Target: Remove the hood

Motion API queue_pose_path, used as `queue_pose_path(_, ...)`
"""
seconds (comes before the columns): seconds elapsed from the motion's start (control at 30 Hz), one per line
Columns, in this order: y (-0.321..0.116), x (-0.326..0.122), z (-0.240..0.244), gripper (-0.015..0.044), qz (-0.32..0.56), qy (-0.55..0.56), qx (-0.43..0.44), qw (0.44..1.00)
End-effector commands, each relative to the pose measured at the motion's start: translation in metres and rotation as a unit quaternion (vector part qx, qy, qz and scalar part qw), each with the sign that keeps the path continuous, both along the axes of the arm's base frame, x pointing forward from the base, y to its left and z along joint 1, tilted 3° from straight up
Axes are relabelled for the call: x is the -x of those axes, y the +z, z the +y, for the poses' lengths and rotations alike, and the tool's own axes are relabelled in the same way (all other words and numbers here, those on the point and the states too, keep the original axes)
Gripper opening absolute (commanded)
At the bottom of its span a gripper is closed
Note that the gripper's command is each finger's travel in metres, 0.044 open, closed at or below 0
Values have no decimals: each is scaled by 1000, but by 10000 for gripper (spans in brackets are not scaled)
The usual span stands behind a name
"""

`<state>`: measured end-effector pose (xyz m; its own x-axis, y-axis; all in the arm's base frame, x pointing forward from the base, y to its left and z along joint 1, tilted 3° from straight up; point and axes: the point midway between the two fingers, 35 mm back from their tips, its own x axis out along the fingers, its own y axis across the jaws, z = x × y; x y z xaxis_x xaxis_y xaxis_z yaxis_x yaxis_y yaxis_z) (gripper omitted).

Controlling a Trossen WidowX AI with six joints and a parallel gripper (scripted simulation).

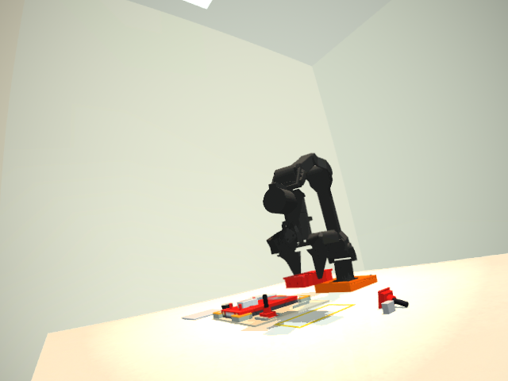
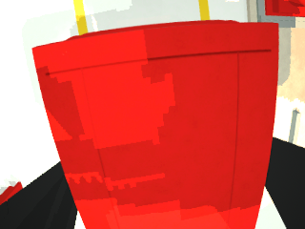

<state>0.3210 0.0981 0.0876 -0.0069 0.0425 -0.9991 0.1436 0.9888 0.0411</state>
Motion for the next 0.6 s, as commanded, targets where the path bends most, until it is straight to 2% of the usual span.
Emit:
queue_pose_path(0.0,-3,0,1,0,0,-2,-1,1000)
queue_pose_path(0.57,-15,0,1,0,0,-2,-1,1000)
